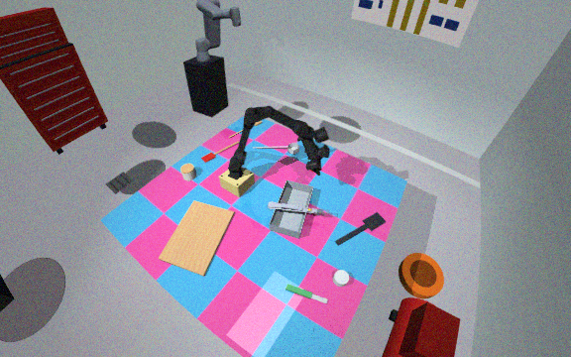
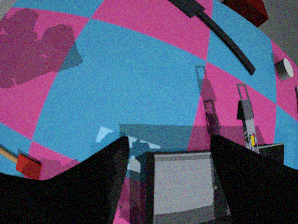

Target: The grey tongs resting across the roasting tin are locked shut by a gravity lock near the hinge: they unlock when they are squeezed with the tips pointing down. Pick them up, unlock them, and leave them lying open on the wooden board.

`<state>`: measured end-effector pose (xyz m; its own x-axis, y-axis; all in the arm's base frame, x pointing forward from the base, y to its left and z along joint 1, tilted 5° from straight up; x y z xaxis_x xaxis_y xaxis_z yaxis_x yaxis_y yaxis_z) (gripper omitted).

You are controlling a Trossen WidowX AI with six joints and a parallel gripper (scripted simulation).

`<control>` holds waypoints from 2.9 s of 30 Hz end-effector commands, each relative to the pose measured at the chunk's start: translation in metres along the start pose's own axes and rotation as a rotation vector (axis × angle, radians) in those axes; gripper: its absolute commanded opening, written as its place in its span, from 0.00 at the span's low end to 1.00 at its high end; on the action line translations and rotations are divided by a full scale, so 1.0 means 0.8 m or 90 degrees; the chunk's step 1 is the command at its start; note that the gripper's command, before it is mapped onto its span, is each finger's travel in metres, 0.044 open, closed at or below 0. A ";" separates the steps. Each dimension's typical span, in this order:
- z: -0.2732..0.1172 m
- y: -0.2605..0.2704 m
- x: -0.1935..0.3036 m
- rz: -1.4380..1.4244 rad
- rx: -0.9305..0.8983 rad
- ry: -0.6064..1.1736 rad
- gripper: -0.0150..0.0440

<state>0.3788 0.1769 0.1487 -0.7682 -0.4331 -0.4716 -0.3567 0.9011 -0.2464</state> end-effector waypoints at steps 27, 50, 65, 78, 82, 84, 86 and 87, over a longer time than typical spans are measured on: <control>0.090 -0.147 0.099 -0.133 0.099 0.317 0.69; 0.132 -0.157 0.118 -0.133 0.100 0.317 0.69; 0.158 -0.164 0.133 -0.133 0.100 0.317 0.69; 0.171 -0.166 0.140 -0.133 0.103 0.317 0.61; 0.171 -0.166 0.140 -0.133 0.103 0.317 0.43; 0.171 -0.166 0.140 -0.133 0.103 0.317 0.41; 0.171 -0.166 0.140 -0.133 0.103 0.317 0.38; 0.171 -0.166 0.140 -0.133 0.103 0.317 0.37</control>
<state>0.4123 0.0054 0.0124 -0.8622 -0.5041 0.0495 -0.4726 0.7656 -0.4365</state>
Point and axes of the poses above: the point midway between the two fingers, 35 mm back from their tips, its own z axis out along the fingers, its own y axis across the jaws, x = y × z, the point moved 4 cm from there along -z, back along the fingers, and after that the axes turned 10 degrees about -z, right-handed, at the moved point
